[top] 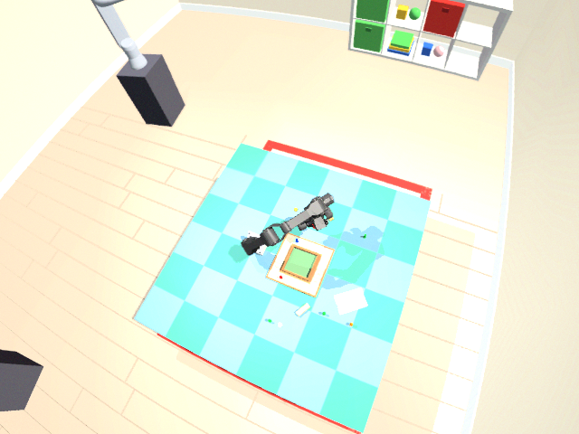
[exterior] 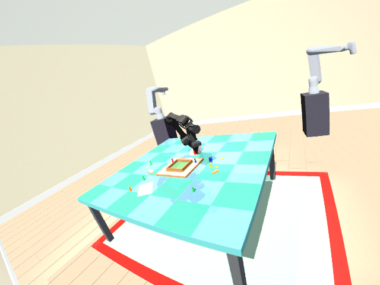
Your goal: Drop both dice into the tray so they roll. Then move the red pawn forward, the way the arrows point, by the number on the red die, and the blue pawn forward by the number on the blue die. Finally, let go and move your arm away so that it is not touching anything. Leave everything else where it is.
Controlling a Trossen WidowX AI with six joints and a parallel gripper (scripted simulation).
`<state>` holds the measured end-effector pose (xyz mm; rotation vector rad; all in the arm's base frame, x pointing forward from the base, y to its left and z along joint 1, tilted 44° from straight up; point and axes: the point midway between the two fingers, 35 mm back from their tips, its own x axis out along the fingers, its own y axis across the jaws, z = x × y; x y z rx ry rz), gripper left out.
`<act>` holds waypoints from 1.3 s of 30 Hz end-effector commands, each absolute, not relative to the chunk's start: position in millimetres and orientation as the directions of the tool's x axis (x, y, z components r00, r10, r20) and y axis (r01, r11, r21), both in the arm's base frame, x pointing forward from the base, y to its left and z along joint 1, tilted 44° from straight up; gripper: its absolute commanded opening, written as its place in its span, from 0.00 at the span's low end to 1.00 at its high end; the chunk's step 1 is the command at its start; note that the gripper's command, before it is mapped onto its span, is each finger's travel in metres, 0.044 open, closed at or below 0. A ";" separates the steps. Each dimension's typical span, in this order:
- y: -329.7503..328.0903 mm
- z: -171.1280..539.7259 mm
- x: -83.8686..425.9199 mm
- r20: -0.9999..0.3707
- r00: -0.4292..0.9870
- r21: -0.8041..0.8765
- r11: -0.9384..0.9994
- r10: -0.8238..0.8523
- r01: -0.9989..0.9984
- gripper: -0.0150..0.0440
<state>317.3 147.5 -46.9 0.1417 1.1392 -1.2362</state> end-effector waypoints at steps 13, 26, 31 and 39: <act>117.7 -24.1 318.7 -0.741 -0.119 -0.627 0.618 -0.661 0.474 0.25; 90.5 -6.1 316.6 -0.742 -0.118 -0.670 0.735 -0.660 0.105 0.25; 79.9 0.4 314.9 -0.742 -0.118 -0.660 0.750 -0.660 -0.045 0.25; 63.1 10.3 311.0 -0.741 -0.118 -0.614 0.738 -0.661 -0.280 0.25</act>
